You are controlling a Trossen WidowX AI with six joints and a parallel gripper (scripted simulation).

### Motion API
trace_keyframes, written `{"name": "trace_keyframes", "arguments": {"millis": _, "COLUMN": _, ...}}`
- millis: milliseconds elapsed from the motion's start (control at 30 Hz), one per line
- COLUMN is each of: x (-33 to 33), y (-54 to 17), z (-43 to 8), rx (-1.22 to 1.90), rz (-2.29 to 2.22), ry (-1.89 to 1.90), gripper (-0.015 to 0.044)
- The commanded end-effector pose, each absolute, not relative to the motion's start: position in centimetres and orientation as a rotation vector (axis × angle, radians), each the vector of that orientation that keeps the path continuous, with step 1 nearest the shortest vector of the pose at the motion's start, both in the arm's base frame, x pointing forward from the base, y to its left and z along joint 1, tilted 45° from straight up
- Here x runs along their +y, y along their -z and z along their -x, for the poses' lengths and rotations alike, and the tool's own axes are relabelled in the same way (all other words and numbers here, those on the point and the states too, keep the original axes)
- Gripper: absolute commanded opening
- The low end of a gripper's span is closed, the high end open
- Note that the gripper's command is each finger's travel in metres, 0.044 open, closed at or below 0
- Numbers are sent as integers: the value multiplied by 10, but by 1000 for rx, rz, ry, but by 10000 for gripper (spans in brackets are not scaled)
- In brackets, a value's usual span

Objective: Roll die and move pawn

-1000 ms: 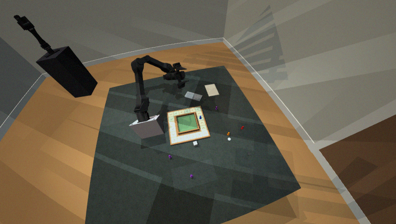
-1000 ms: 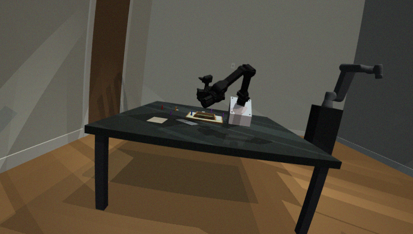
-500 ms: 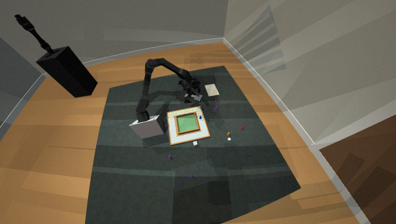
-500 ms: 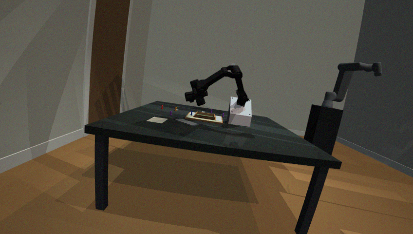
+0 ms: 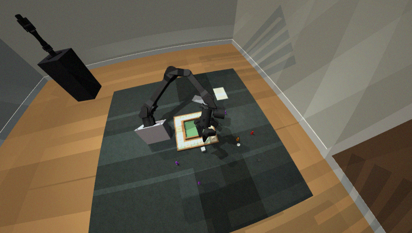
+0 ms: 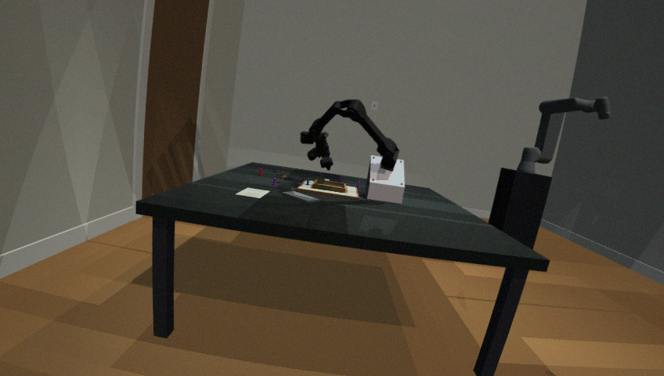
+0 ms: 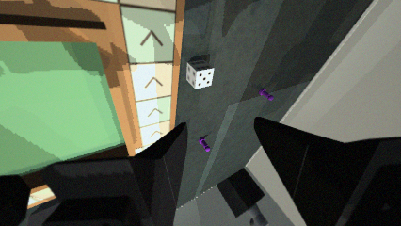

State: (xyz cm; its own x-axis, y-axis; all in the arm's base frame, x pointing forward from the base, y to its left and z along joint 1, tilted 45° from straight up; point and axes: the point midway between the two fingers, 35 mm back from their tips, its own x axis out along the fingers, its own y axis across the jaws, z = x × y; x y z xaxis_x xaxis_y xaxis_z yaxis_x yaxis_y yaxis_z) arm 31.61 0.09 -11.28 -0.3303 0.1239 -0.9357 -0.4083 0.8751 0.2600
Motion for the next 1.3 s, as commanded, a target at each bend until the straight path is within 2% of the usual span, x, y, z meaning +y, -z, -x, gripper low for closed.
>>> {"name": "trace_keyframes", "arguments": {"millis": 0, "x": -16, "y": 149, "z": -308, "rx": 1673, "rz": -200, "ry": -735, "gripper": 275}}
{"name": "trace_keyframes", "arguments": {"millis": 133, "x": -27, "y": 163, "z": -306, "rx": 1509, "rz": -415, "ry": -799, "gripper": 275}}
{"name": "trace_keyframes", "arguments": {"millis": 1267, "x": 13, "y": 200, "z": -301, "rx": 1508, "rz": -417, "ry": -801, "gripper": 275}}
